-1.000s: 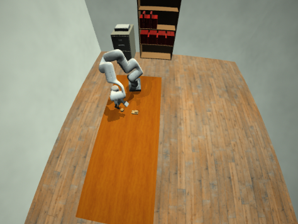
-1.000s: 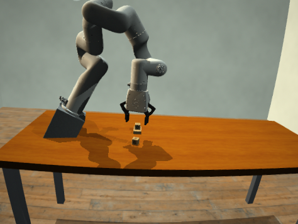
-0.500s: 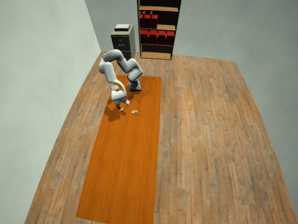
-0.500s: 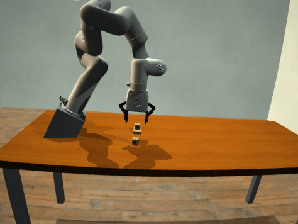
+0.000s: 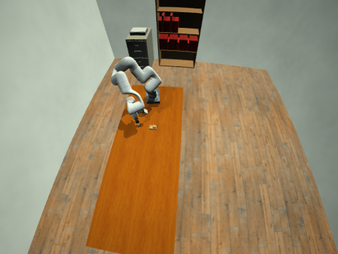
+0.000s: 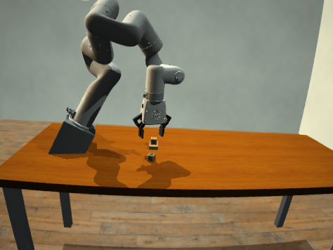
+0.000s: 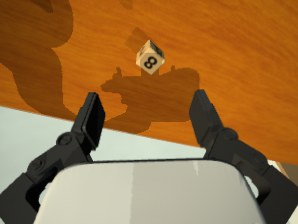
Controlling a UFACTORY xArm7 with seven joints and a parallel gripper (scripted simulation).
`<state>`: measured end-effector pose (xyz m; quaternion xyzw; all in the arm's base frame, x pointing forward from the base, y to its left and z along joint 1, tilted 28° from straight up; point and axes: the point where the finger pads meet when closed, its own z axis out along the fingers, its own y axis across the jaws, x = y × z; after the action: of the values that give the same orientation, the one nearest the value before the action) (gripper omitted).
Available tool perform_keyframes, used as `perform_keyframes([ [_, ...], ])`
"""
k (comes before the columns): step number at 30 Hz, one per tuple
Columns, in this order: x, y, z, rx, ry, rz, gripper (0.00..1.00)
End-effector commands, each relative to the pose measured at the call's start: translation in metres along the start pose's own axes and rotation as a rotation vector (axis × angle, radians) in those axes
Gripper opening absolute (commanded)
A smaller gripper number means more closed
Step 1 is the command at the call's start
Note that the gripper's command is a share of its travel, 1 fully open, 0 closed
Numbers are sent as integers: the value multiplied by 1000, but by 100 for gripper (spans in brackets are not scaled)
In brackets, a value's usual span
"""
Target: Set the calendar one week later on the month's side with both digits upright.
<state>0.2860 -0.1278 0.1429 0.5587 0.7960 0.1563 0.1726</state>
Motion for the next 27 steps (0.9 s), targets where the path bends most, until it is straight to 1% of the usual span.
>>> perform_keyframes([
  [1, 0, 0, -1, 0, 14, -173, 100],
  [2, 0, 0, 0, 0, 14, -211, 100],
  [4, 0, 0, 0, 0, 14, -211, 100],
  [5, 0, -1, 0, 0, 15, -301, 100],
  [6, 0, -1, 0, 0, 15, -340, 100],
  [9, 0, -1, 0, 0, 16, -393, 100],
  [10, 0, -1, 0, 0, 16, -464, 100],
  [14, 0, -1, 0, 0, 17, -584, 100],
  [15, 0, -2, 1, -1, 17, -645, 100],
  [18, 0, -2, 1, -1, 18, -754, 100],
  [21, 0, -2, 1, -1, 18, -779, 100],
  [22, 0, -2, 1, -2, 18, -878, 100],
  [26, 0, -2, 2, -2, 17, -976, 100],
  [27, -1, -2, 2, -3, 17, -1034, 100],
])
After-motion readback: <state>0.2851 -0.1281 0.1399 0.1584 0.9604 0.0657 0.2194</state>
